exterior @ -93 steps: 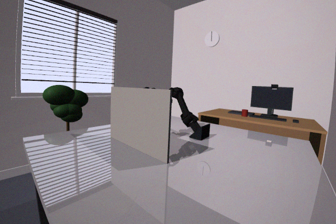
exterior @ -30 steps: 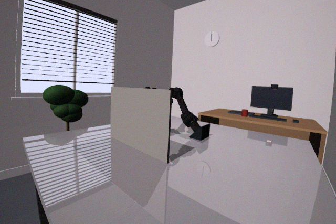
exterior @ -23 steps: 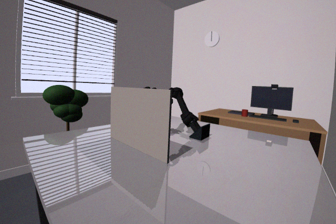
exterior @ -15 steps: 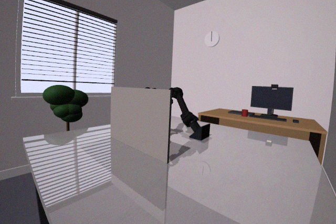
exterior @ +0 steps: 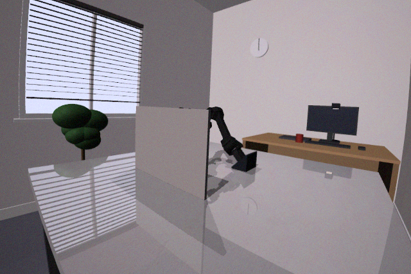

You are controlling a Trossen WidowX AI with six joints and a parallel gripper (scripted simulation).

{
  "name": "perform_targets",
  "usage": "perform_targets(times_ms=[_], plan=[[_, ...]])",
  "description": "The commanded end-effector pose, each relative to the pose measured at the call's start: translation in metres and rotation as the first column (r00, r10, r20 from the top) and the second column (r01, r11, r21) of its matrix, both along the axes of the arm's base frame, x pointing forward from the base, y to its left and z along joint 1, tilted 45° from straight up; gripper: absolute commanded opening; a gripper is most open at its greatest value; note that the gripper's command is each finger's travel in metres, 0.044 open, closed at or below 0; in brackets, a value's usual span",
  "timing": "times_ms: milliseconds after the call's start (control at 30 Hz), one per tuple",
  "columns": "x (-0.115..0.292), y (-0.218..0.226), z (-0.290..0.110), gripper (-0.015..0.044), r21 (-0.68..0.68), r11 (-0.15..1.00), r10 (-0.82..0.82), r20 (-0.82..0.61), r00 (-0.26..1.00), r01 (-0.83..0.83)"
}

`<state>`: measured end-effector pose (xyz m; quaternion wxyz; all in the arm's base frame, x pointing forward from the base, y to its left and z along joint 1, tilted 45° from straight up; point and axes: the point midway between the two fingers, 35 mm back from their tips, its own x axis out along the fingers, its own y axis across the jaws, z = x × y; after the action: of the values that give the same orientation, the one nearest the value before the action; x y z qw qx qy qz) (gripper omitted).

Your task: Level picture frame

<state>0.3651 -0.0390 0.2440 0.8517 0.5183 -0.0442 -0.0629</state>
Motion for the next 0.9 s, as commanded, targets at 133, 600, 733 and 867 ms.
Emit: perform_targets(times_ms=[133,600,733,867], plan=[[-0.0001,0.0000,0.0000,0.0000,0.000,1.000,0.000,0.000,1.000,0.000],[0.0000,-0.0001,-0.0012,0.0000,-0.005,1.000,0.002,-0.003,1.000,-0.002],[0.0000,0.0001,-0.0009,0.0000,-0.069,0.998,0.000,-0.012,1.000,-0.001],[0.0000,0.0006,-0.0006,0.0000,-0.090,0.996,0.000,-0.015,1.000,-0.001]])
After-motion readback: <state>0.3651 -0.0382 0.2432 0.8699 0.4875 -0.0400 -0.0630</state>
